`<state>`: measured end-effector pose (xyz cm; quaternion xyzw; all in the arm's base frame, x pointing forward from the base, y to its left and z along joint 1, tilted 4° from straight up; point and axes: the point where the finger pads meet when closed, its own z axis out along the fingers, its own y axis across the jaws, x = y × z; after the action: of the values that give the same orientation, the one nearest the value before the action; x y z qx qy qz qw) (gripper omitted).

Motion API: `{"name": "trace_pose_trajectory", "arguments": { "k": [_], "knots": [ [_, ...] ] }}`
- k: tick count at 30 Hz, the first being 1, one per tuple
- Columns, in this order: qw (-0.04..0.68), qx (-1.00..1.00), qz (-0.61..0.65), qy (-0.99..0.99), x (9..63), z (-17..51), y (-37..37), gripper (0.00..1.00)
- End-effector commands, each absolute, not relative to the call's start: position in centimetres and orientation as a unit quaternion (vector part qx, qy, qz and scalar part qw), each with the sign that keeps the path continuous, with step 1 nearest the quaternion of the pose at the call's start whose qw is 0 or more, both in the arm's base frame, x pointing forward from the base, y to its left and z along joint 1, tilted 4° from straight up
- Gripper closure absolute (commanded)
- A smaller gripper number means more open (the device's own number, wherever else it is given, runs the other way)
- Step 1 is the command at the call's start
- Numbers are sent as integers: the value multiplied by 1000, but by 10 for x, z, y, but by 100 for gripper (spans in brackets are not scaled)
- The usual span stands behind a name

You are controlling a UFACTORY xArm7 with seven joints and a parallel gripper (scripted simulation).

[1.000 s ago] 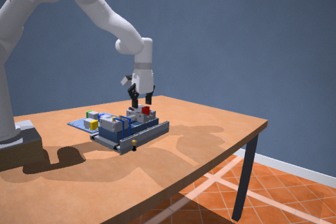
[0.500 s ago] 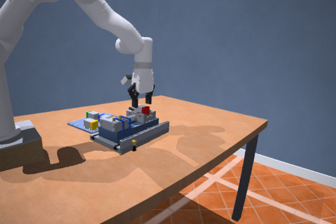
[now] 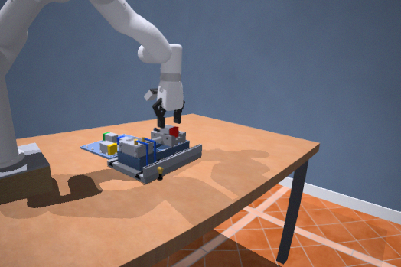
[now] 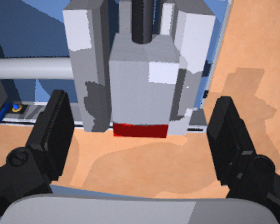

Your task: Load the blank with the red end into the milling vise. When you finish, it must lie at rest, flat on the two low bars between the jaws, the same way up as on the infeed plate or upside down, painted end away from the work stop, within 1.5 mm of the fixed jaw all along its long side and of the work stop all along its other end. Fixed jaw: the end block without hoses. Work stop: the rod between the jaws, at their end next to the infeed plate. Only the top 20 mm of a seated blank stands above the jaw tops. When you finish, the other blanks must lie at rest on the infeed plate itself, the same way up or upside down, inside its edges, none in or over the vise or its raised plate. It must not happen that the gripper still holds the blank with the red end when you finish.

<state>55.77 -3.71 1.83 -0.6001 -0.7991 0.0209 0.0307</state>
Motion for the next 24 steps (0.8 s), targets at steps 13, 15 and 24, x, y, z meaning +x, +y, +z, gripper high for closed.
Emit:
{"name": "trace_pose_trajectory", "arguments": {
  "k": [13, 15, 24],
  "knots": [
    [28, -600, 19, -799, 560, 23, -37, 0],
    [28, -600, 19, -799, 560, 24, -37, 0],
    [28, -600, 19, -799, 560, 25, -37, 0]
  ]
}}
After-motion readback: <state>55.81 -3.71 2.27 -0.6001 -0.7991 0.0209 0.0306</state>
